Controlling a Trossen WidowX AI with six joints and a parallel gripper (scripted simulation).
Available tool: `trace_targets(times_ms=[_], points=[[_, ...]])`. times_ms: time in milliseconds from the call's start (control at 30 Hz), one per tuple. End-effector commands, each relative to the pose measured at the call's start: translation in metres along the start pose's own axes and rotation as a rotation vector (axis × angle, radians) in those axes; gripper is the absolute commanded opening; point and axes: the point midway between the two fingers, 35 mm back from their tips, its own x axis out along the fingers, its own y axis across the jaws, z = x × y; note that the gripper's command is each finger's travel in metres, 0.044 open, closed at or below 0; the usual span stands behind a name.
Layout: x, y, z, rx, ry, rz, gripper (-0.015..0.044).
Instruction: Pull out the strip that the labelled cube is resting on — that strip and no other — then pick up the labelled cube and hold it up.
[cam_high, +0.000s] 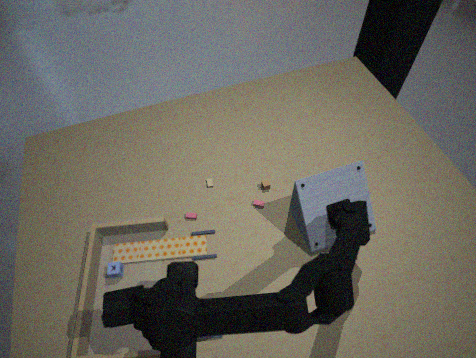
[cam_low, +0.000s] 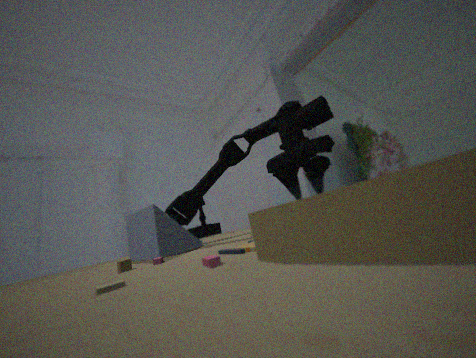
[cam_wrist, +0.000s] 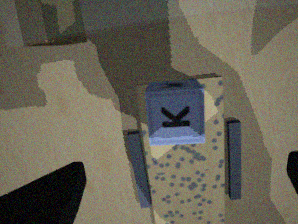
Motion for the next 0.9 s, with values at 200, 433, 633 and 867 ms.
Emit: trace_targets(times_ms=[200,433,633,867], points=[[0.003,0.003,0.013,-0.008,-0.002,0.001,0.0309],[0.014,0.003,0.014,-0.008,-0.002,0.001,0.025],[0.024,0.003,0.014,-0.008,-0.002,0.001,0.025],[0.035,0.003,0.014,-0.008,-0.002,0.002,0.025]])
